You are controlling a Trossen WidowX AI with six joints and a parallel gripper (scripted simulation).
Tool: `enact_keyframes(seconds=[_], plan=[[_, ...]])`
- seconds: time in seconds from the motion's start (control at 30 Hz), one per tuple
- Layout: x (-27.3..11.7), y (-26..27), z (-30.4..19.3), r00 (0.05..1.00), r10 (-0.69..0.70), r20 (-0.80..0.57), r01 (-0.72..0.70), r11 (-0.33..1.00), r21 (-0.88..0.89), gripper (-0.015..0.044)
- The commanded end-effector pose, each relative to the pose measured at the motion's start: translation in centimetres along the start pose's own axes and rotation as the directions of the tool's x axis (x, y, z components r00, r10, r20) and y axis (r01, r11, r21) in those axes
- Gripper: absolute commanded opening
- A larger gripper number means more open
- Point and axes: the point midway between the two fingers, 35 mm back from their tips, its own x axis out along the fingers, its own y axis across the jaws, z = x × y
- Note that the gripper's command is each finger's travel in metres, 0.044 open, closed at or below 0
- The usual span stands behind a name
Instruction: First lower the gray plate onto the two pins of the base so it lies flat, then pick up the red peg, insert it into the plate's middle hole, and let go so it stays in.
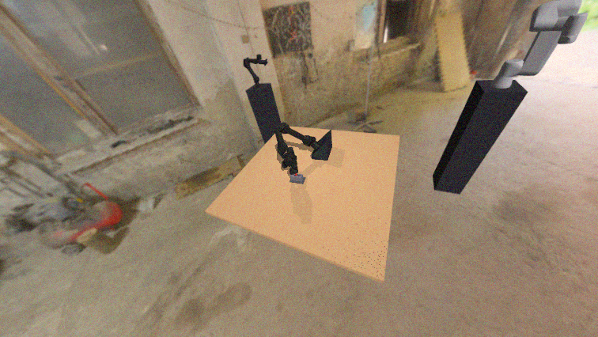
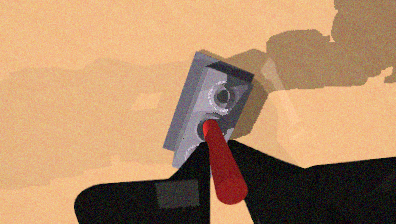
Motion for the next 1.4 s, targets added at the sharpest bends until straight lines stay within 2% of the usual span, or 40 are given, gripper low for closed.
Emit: enact_keyframes(seconds=[0.0,0.17,0.37,1.37], plan=[[0.0,0.0,0.0,1.0,0.0,0.0,0.0,1.0,0.0,0.0],[0.0,0.0,0.0,1.0,0.0,0.0,0.0,1.0,0.0,0.0],[0.0,0.0,0.0,1.0,0.0,0.0,0.0,1.0,0.0,0.015],[-1.6,0.0,-0.3,1.0,0.002,0.006,-0.002,1.0,-0.005,0.015]])
